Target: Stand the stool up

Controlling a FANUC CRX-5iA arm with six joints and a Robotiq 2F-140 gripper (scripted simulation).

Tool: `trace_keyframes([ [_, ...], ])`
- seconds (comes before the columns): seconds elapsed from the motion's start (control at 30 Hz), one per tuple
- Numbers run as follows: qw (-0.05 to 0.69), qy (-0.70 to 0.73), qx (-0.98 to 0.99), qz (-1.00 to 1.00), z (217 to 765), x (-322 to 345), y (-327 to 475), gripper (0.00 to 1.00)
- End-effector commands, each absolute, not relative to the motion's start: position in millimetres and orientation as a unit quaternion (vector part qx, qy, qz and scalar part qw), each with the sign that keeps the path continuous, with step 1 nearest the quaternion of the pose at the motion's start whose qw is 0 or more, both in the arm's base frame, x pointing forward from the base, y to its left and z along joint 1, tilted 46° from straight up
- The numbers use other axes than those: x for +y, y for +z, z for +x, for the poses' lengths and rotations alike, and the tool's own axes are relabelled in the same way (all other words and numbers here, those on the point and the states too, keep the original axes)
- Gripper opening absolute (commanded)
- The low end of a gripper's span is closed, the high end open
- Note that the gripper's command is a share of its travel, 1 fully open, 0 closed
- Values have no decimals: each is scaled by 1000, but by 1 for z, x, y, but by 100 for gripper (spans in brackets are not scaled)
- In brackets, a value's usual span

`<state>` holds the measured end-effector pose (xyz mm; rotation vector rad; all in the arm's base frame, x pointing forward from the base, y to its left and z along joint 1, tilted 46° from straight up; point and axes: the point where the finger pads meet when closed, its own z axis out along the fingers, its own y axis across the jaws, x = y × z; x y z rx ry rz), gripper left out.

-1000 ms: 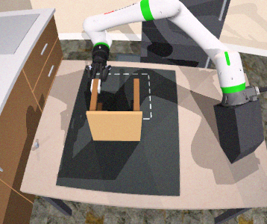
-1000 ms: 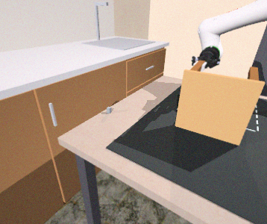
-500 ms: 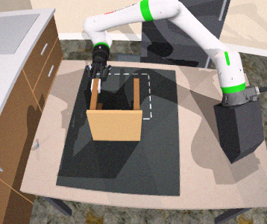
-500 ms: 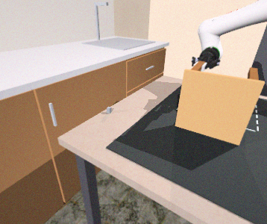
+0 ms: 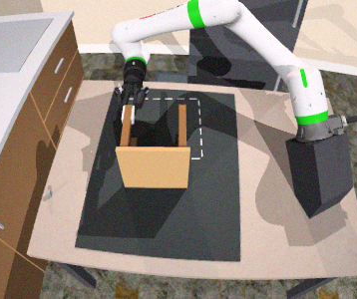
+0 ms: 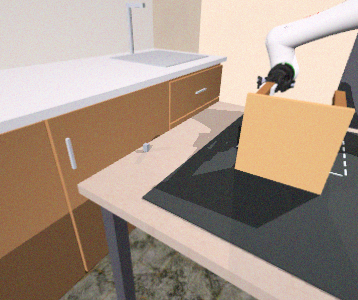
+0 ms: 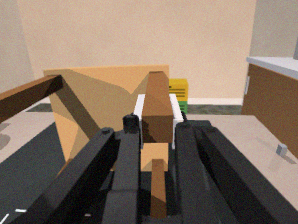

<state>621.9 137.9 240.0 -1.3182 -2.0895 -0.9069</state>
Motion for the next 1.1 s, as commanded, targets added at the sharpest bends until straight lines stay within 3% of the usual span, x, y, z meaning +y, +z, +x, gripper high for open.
trace_keyframes([
  [0.0,252,-334,-769,-484,622,138,241,10],
  [0.53,252,-334,-769,-484,622,138,241,10],
  [0.57,252,-334,-769,-484,622,138,241,39],
  [1.07,252,-334,-769,-484,622,138,241,39],
])
